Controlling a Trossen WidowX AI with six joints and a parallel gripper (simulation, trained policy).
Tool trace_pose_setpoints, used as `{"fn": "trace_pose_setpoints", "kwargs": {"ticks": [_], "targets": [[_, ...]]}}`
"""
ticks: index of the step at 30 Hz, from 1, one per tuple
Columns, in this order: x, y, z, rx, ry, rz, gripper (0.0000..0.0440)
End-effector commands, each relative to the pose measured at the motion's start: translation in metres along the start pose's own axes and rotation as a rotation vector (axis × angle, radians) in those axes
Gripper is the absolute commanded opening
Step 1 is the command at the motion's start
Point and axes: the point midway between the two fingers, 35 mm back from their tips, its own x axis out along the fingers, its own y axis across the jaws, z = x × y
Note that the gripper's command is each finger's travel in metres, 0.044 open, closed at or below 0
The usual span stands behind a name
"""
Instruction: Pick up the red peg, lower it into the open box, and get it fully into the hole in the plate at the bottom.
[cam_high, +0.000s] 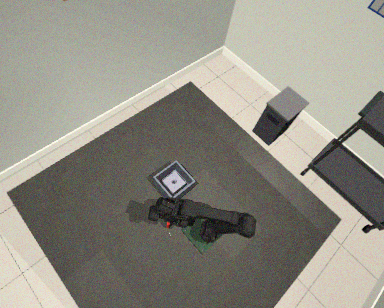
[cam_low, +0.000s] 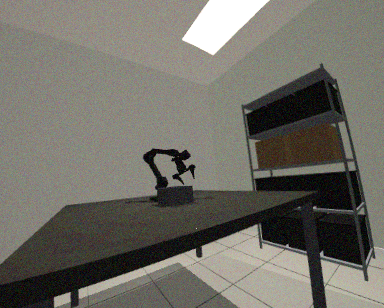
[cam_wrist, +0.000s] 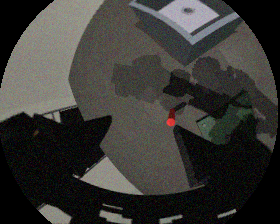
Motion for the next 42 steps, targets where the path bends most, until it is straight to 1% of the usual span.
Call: {"fn": "trace_pose_setpoints", "kwargs": {"ticks": [1, 9, 18, 20, 22, 36, 37, 42], "targets": [[0.008, -0.011, 0.003, 0.051, -0.013, -0.066, 0.044], [0.033, -0.032, 0.004, 0.131, -0.027, -0.151, 0.044], [0.068, -0.051, 0.003, 0.214, -0.037, -0.17, 0.0439], [0.073, -0.054, 0.003, 0.233, -0.038, -0.172, 0.0426], [0.077, -0.057, 0.003, 0.254, -0.037, -0.178, 0.0384], [0.08, -0.065, 0.001, 0.318, 0.032, -0.226, 0.0019], [0.08, -0.065, 0.001, 0.321, 0.035, -0.228, 0.0], [0.069, -0.054, 0.011, 0.278, -0.007, -0.188, 0.0]]}}
